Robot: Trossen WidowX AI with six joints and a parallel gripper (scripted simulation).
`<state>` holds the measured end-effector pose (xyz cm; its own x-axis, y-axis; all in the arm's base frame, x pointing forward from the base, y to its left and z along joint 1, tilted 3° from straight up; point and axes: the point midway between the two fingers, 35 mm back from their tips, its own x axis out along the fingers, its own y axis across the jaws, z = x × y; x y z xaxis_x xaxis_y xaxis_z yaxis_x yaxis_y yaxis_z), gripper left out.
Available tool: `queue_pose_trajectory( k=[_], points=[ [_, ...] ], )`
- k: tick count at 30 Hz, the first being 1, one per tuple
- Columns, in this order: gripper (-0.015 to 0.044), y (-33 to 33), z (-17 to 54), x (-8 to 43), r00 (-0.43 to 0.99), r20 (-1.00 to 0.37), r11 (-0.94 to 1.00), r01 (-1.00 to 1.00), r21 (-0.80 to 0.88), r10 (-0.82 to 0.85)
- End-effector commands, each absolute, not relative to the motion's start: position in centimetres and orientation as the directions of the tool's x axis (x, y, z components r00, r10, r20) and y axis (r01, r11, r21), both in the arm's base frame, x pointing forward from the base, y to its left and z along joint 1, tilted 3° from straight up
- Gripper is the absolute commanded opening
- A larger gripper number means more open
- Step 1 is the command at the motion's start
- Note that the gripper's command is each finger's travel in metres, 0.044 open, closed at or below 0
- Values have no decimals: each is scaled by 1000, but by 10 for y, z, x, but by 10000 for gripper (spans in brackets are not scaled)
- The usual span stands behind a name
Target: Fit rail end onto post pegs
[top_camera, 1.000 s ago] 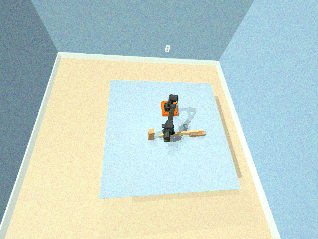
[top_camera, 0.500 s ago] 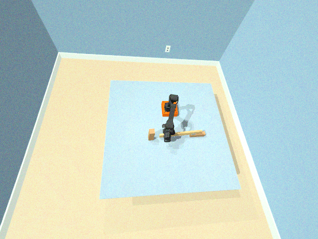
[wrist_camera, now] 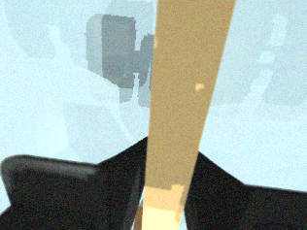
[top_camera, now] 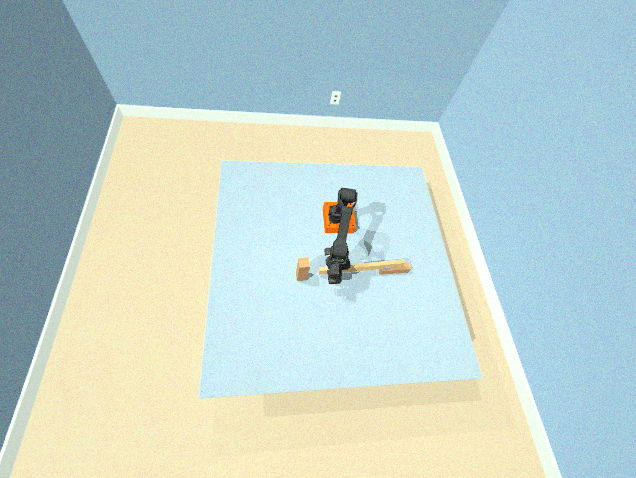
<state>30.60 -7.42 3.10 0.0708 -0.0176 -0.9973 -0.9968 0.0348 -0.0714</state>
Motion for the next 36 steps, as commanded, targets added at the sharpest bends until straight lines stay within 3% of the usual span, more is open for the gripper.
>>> queue_pose_trajectory(
  k=[1, 36],
  points=[
    [0, -73, 36, 308, 80, -997, 33, -996, -81, -11],
    [0, -73, 53, 307, 80, -997, 33, -996, -81, -11]
  ],
)
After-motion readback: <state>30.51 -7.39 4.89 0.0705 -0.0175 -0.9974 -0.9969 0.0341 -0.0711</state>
